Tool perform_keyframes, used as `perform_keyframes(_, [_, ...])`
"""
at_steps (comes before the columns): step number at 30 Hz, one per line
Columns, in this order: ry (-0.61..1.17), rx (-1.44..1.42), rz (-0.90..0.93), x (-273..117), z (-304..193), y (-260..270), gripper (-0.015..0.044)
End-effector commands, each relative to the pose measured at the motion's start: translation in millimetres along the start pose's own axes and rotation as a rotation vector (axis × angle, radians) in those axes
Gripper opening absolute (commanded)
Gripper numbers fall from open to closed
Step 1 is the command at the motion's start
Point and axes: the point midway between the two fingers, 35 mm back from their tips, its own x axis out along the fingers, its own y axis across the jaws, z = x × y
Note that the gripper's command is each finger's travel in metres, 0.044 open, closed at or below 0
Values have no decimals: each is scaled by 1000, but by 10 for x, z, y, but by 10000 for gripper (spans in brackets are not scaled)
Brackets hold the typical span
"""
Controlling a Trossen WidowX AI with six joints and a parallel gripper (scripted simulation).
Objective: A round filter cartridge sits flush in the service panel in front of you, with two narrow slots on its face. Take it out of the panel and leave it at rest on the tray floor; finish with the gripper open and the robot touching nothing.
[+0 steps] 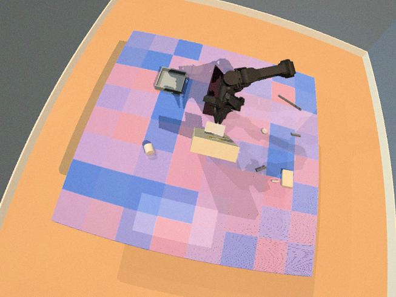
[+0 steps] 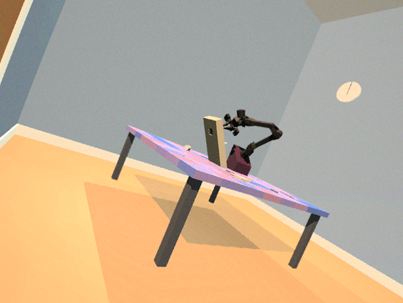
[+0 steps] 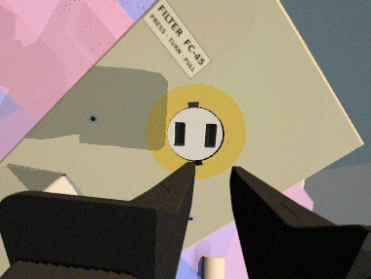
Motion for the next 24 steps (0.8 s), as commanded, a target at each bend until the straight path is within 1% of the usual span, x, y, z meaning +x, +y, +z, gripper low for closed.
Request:
perform_keyframes(1, [1,-42,14,9,-14,87,94])
perform_keyframes(10, [2,-42,14,31,-16,84,94])
perform_keyframes(24, [8,-45,15,257,-24,70,94])
